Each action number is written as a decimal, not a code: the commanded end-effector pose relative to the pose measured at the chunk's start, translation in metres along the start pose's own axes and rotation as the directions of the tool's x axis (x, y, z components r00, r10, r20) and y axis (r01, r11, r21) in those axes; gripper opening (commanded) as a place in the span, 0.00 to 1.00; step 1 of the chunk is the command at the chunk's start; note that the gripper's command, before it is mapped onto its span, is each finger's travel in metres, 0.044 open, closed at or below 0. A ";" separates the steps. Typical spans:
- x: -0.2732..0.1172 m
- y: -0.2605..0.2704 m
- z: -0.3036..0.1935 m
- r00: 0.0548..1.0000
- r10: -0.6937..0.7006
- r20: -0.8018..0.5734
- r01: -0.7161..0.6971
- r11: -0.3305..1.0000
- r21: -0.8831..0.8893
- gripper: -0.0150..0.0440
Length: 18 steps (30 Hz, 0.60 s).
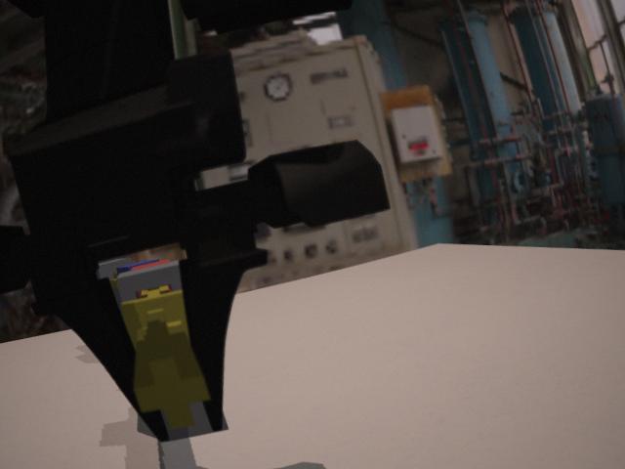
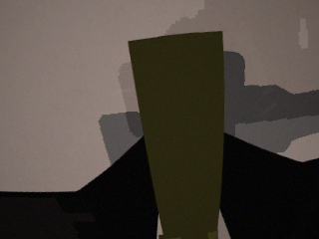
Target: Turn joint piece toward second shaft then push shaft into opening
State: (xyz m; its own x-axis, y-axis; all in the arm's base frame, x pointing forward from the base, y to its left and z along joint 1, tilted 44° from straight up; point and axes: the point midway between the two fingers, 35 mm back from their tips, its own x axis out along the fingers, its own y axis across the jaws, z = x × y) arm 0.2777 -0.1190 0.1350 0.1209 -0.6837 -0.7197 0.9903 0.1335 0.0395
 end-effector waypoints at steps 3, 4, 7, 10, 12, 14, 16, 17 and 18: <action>0.001 0.000 -0.012 1.000 -0.007 -0.003 0.007 1.000 0.000 0.25; 0.001 0.000 -0.013 1.000 -0.007 -0.004 0.007 1.000 0.000 0.25; 0.001 0.000 -0.018 1.000 -0.008 -0.004 0.008 1.000 0.000 0.25; 0.001 0.000 -0.023 1.000 -0.009 -0.004 0.009 1.000 0.000 0.25; 0.001 0.000 -0.026 1.000 -0.009 -0.004 0.009 1.000 0.000 0.25; 0.001 0.000 -0.029 1.000 -0.009 -0.005 0.009 1.000 0.000 0.25; 0.001 0.000 -0.032 1.000 -0.009 -0.005 0.009 1.000 0.000 0.25; 0.001 0.000 -0.033 1.000 -0.009 -0.005 0.009 1.000 0.000 0.25; 0.001 0.000 -0.035 1.000 -0.009 -0.005 0.009 1.000 0.000 0.25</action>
State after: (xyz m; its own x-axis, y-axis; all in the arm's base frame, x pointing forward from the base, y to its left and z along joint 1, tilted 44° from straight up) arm 0.2758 -0.0993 0.1158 0.1106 -0.6839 -0.7211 0.9915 0.1263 0.0323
